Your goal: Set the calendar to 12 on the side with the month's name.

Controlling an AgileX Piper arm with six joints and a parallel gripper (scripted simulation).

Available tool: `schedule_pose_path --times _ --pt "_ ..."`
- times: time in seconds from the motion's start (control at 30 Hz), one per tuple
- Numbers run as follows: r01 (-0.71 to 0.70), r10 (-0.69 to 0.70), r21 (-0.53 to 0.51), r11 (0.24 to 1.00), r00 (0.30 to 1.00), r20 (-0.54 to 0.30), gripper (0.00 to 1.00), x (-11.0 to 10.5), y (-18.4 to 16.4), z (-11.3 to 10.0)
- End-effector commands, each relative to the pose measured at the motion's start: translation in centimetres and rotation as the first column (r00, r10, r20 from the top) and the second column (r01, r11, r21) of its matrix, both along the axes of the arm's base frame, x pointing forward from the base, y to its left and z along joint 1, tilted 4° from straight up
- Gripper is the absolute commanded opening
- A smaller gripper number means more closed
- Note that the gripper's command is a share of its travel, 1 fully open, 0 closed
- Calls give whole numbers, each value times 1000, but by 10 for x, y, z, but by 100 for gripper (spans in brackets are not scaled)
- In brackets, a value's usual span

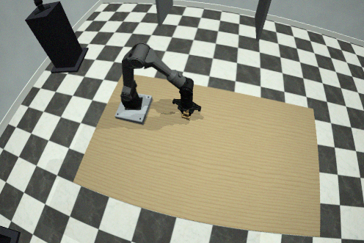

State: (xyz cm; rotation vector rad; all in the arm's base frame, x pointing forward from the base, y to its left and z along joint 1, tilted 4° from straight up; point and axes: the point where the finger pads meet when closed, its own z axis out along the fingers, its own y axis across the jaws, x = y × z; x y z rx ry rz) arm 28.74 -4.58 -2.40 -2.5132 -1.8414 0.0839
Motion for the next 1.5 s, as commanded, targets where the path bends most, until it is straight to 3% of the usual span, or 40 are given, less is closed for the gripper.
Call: schedule_pose_path --times 0.0,0.07,0.1,0.37,0.4,0.83,1.17,1.47 --pt "1 -1 0 1000 1000 -4 43 -1 0 -1" --pt "1 -1 0 1000 1000 -4 43 -1 0 -1" --pt "1 -1 0 1000 1000 -4 49 -1 0 -1" --pt "1 -1 0 1000 1000 -4 59 -1 0 -1" --pt "1 -1 0 1000 1000 -4 64 -1 0 -1" --pt "1 -1 0 1000 1000 -3 64 -1 0 0" --pt "1 -1 0 1000 1000 3 64 2 0 25" --pt "0 0 0 1000 1000 3 64 5 1 72"
